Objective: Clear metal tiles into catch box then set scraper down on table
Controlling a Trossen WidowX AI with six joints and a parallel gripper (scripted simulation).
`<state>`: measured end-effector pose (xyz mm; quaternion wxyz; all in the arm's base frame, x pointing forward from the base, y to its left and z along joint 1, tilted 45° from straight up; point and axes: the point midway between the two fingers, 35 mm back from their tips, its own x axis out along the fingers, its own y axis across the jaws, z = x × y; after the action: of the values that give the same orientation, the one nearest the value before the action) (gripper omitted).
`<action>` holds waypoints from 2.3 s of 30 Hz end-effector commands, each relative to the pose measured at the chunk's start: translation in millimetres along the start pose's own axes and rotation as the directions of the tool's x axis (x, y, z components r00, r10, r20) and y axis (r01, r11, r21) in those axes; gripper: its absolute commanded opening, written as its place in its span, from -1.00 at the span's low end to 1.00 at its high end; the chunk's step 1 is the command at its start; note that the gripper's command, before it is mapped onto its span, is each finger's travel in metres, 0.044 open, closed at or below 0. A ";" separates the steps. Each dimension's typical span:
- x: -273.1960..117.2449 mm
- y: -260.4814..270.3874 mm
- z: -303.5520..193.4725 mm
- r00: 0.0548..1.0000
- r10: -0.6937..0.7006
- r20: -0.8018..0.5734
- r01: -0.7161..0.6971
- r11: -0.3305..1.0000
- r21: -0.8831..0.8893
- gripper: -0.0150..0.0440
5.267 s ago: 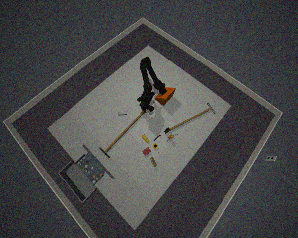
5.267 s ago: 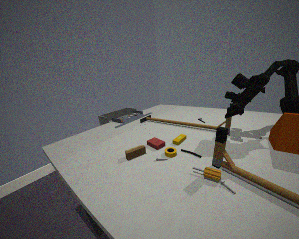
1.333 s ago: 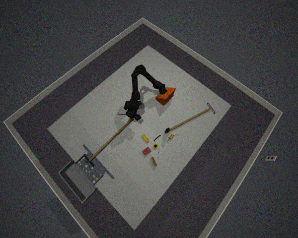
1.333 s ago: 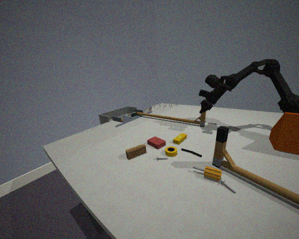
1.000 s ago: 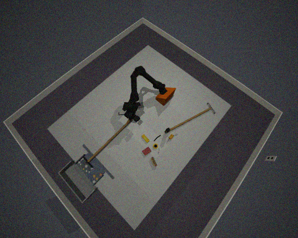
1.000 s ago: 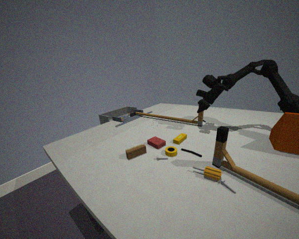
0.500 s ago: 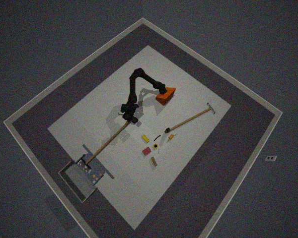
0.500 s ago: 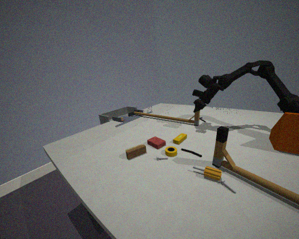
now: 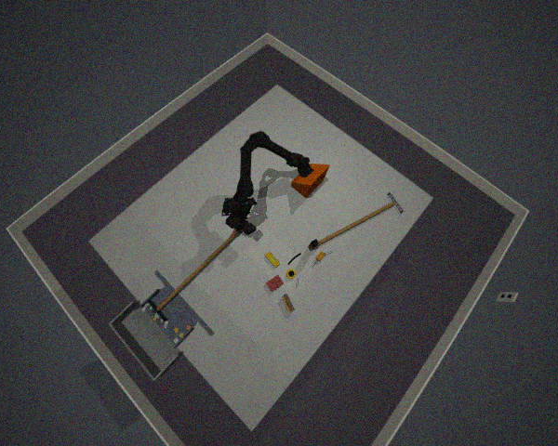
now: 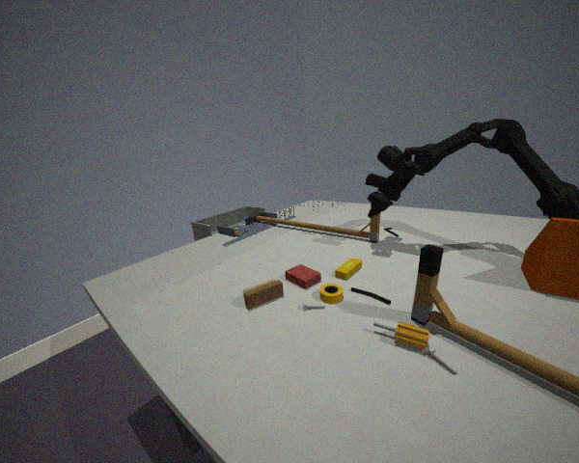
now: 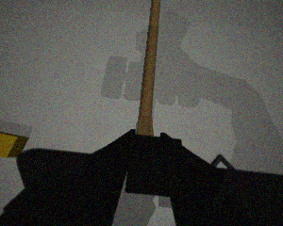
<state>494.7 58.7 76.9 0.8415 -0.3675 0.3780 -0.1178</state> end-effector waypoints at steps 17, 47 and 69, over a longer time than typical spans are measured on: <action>14.5 1.1 28.7 1.000 0.003 0.018 -0.003 1.000 0.002 -0.49; 24.3 2.4 34.4 1.000 0.000 0.008 0.000 1.000 0.001 -0.49; 6.0 1.5 20.2 1.000 0.002 0.011 -0.002 1.000 0.001 -0.49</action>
<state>518.1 63.1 76.5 0.8414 -0.3679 0.3785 -0.1157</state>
